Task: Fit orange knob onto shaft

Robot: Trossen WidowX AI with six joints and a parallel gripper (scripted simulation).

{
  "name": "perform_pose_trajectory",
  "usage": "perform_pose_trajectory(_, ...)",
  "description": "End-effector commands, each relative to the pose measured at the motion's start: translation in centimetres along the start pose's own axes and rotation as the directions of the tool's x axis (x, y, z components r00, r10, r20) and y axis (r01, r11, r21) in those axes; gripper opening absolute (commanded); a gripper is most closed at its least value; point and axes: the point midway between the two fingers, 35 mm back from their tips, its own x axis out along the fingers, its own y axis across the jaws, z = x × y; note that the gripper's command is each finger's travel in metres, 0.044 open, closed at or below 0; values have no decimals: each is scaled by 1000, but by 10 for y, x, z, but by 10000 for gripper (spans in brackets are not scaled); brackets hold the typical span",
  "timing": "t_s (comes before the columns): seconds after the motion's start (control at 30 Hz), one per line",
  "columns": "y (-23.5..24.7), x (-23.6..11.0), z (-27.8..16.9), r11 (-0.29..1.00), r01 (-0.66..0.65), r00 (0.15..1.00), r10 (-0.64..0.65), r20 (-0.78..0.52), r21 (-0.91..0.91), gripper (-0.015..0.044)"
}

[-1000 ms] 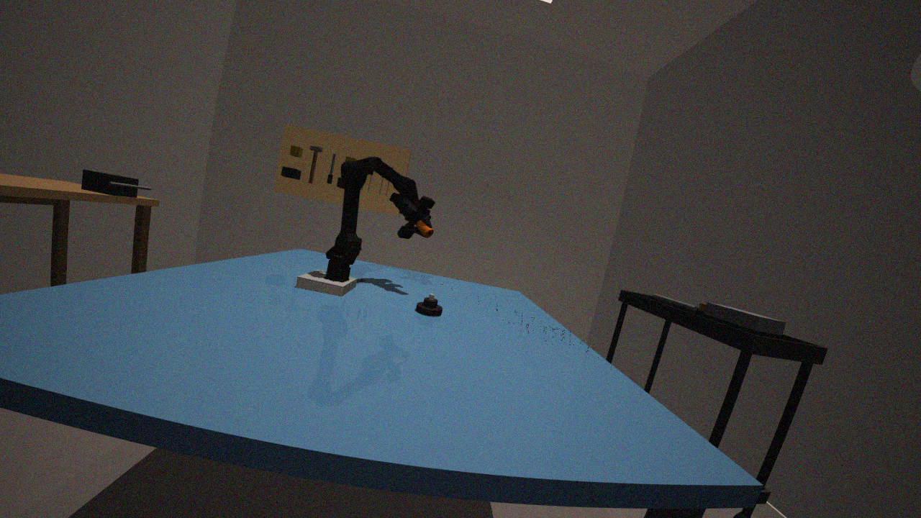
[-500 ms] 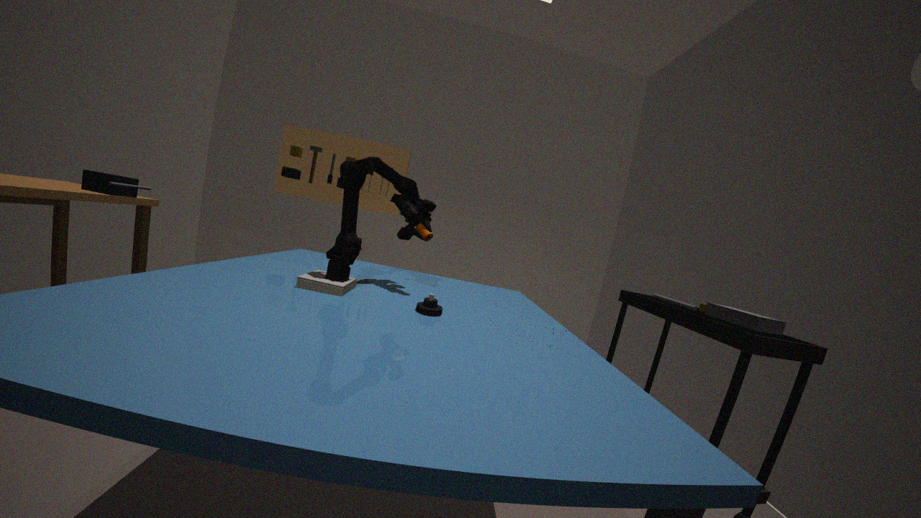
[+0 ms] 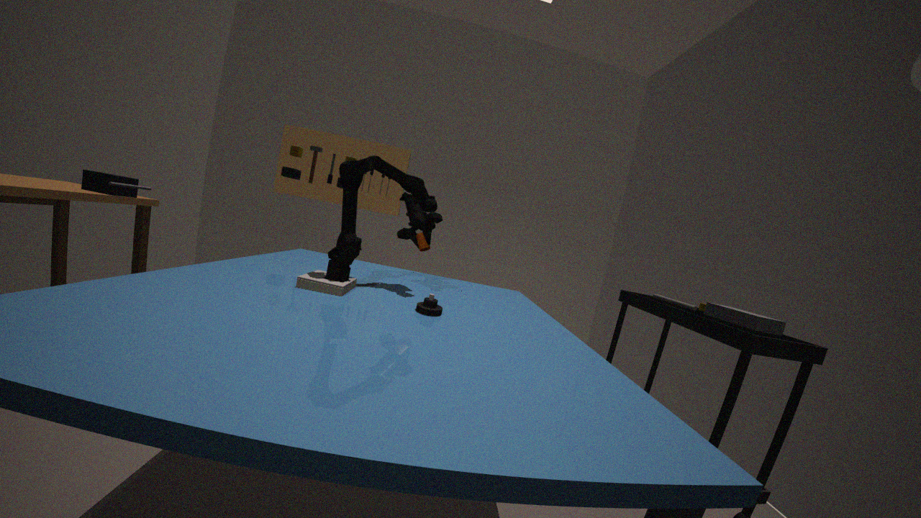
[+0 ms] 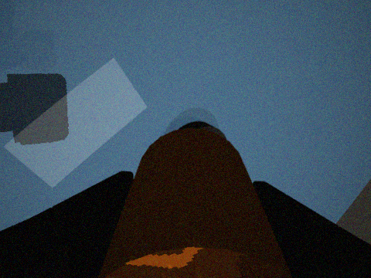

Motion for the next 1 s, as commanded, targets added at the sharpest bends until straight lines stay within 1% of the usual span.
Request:
perform_pose_trajectory(0.0,-1,5,3,995,-95,995,95,16,5,0)
perform_pose_trajectory(0.3,3,24,3,948,-318,948,318,17,1,0)
perform_pose_trajectory(0.63,8,46,3,840,-542,840,542,17,-3,0)
perform_pose_trajectory(0.77,11,52,5,840,-542,840,542,17,-4,0)
perform_pose_trajectory(0.97,23,75,10,839,-544,839,544,18,-5,0)
